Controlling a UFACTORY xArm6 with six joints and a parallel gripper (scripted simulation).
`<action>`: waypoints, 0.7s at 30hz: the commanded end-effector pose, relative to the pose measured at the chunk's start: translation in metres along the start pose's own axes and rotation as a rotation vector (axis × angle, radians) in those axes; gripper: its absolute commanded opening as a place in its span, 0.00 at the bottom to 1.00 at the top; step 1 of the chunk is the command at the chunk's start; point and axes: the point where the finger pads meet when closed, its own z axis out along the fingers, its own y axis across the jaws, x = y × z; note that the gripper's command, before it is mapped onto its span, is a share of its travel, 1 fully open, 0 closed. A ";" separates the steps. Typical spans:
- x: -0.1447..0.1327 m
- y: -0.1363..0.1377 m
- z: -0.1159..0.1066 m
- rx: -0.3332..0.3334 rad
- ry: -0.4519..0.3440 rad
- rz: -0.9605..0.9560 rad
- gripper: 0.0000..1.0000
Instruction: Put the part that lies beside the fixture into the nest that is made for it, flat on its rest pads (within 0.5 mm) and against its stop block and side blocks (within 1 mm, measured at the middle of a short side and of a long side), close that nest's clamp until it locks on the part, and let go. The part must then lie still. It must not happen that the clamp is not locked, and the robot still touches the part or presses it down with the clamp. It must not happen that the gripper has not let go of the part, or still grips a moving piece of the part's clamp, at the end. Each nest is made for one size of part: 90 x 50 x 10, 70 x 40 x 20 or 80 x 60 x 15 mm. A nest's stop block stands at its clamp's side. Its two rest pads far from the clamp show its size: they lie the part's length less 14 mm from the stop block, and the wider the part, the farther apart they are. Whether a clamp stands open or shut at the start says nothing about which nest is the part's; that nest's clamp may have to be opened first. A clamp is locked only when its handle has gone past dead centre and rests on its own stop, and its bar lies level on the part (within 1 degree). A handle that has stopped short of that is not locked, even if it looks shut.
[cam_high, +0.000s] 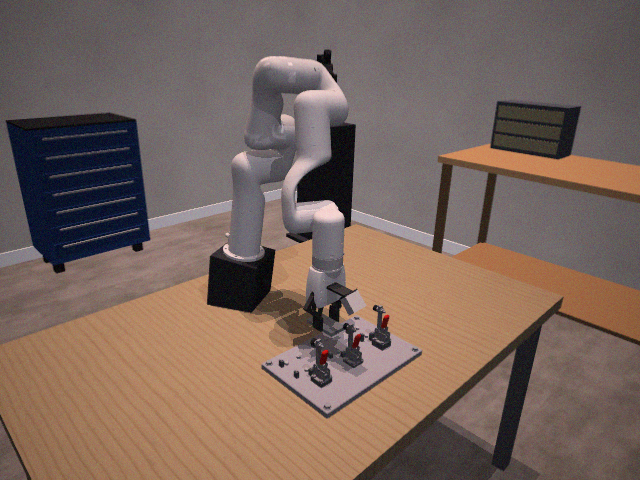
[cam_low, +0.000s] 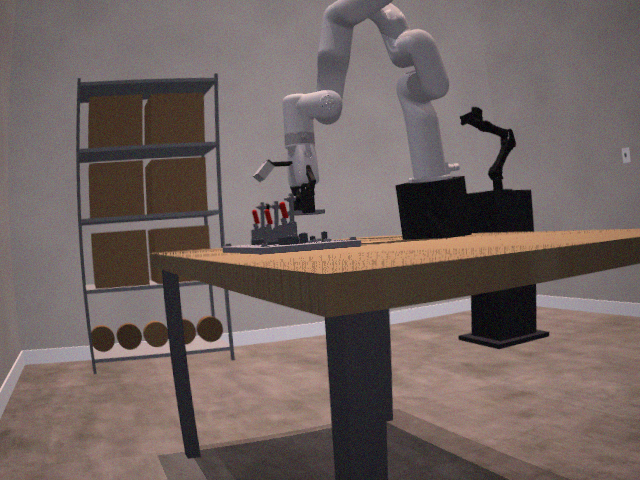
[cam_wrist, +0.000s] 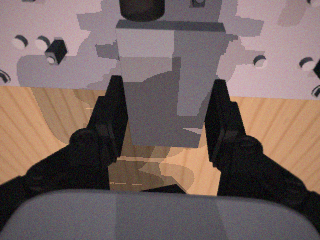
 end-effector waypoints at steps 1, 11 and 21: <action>0.002 -0.010 0.000 -0.007 -0.001 0.001 0.00; 0.002 -0.013 0.000 -0.007 -0.001 0.001 0.00; 0.002 -0.013 0.000 -0.007 -0.001 0.001 0.00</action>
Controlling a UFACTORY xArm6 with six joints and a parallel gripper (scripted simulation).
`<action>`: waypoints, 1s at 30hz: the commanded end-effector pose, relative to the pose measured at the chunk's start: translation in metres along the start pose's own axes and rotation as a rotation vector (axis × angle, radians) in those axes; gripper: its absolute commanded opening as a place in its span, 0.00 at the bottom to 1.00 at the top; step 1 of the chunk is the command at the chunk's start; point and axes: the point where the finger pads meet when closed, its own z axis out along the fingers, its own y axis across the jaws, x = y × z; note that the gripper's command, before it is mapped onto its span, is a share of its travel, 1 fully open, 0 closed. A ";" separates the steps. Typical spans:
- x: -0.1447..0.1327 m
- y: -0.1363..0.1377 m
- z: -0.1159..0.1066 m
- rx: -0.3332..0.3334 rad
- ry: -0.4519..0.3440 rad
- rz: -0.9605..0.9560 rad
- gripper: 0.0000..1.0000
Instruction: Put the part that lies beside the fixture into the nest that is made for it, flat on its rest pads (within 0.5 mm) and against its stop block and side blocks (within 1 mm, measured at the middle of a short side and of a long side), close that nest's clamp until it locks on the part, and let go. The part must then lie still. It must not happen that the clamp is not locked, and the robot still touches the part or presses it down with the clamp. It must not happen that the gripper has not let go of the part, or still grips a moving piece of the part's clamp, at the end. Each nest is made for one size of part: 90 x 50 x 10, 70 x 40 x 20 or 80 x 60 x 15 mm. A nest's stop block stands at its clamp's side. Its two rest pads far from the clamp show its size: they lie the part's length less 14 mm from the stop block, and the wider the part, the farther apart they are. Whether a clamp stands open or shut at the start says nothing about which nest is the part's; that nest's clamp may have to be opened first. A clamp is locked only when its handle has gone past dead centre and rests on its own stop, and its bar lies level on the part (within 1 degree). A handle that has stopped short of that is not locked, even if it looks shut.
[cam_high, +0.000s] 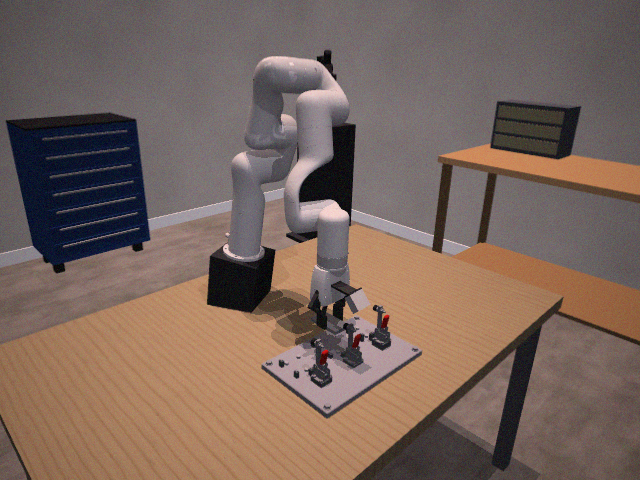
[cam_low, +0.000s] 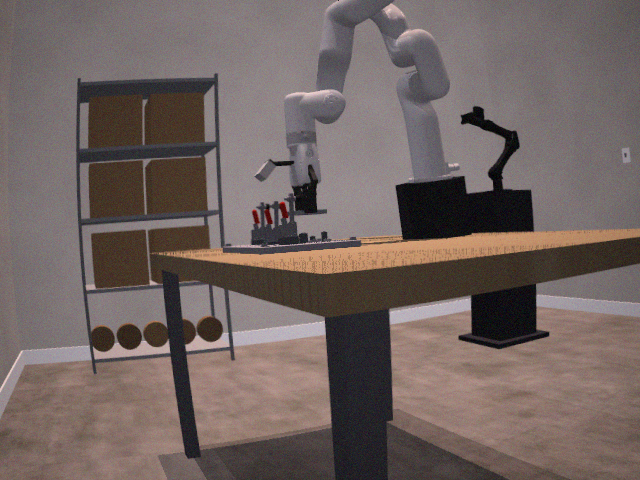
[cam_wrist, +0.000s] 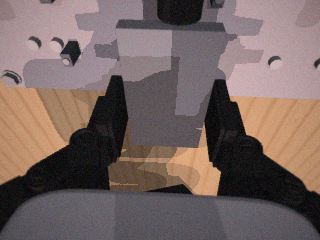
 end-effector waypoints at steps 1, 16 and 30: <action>0.001 0.000 -0.001 0.000 0.003 0.000 0.00; 0.001 0.000 -0.001 0.000 0.003 0.000 0.00; 0.002 0.000 0.008 0.000 0.003 0.000 0.00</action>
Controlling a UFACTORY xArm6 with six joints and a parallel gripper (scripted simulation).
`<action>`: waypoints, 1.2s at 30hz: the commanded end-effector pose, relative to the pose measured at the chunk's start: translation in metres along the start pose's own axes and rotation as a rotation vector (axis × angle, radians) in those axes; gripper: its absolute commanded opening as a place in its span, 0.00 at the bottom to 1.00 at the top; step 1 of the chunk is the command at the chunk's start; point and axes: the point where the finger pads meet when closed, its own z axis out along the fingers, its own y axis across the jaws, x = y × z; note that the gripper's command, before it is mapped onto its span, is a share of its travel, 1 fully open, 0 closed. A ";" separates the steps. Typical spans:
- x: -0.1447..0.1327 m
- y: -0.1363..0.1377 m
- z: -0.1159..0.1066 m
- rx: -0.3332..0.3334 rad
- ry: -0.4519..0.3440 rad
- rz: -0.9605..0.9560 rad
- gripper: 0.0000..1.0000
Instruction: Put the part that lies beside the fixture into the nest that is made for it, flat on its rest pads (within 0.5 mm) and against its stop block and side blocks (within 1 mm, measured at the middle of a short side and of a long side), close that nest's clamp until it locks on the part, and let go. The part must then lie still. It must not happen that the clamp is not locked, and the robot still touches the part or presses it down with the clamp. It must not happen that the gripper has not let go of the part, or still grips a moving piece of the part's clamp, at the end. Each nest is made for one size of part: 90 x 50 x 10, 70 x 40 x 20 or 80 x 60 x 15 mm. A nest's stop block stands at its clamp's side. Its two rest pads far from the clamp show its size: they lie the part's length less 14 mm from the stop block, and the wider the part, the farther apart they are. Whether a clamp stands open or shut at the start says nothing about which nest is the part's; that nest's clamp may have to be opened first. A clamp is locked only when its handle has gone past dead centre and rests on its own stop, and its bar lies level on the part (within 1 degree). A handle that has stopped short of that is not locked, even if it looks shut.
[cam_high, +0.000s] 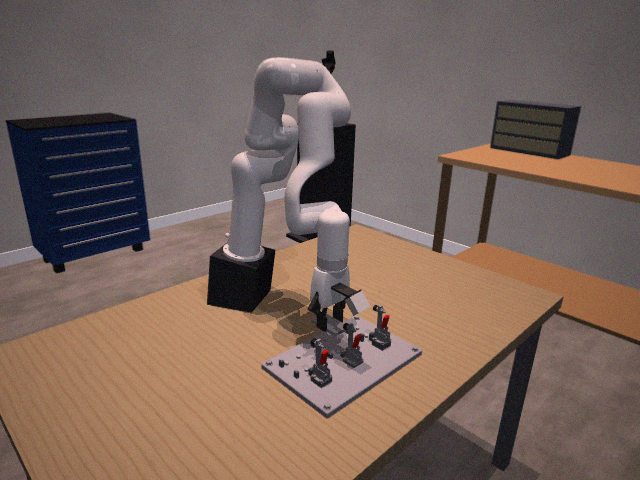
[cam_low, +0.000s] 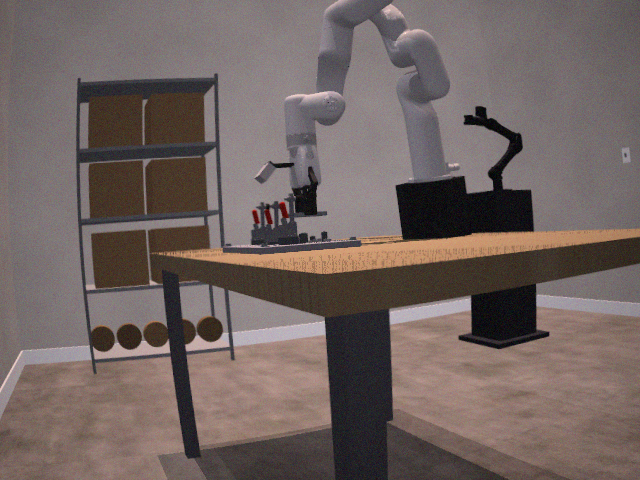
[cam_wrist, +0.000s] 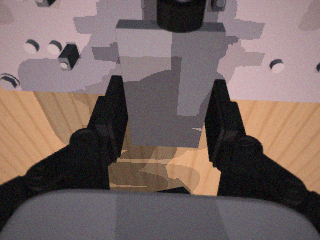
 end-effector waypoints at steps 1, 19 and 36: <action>0.001 0.000 0.004 0.000 0.003 0.000 0.00; 0.003 -0.001 0.030 0.000 0.003 0.000 0.00; 0.003 -0.001 0.046 0.000 0.003 0.000 0.00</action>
